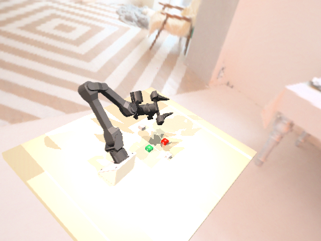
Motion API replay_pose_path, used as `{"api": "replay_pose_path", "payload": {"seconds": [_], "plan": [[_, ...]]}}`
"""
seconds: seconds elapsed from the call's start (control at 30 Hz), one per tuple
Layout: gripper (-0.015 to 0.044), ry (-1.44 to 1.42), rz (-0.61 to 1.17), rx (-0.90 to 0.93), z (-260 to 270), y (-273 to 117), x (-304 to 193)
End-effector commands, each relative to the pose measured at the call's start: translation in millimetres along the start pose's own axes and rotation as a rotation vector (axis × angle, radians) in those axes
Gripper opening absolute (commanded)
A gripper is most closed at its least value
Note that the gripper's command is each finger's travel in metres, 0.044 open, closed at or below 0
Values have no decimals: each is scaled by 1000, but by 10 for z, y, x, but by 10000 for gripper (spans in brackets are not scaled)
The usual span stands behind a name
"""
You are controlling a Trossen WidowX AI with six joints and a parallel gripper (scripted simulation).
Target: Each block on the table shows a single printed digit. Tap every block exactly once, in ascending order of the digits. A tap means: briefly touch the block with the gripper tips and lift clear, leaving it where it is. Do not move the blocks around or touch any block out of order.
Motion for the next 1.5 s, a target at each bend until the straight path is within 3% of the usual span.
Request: {"api": "replay_pose_path", "payload": {"seconds": [0.0,0.27,0.5,0.6,0.87,1.47], "plan": [[400,156,-134,374,529,473,-24],[400,430,-210,805,1089,632,-148],[400,836,-207,1282,1504,524,-336],[400,1102,-170,1512,1603,466,-469],[400,1484,-70,1880,1613,284,-677],[400,1503,-61,1910,1605,258,-688]]}}
Point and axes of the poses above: the point midway between the two fingers, 35 mm back from their tips, its own y axis out along the fingers, its own z axis across the jaws, x = y × z, the point moved 3 cm from there along -y, back along the fingers, and after that the axes turned 2 degrees about -y, right-handed, at the moved point
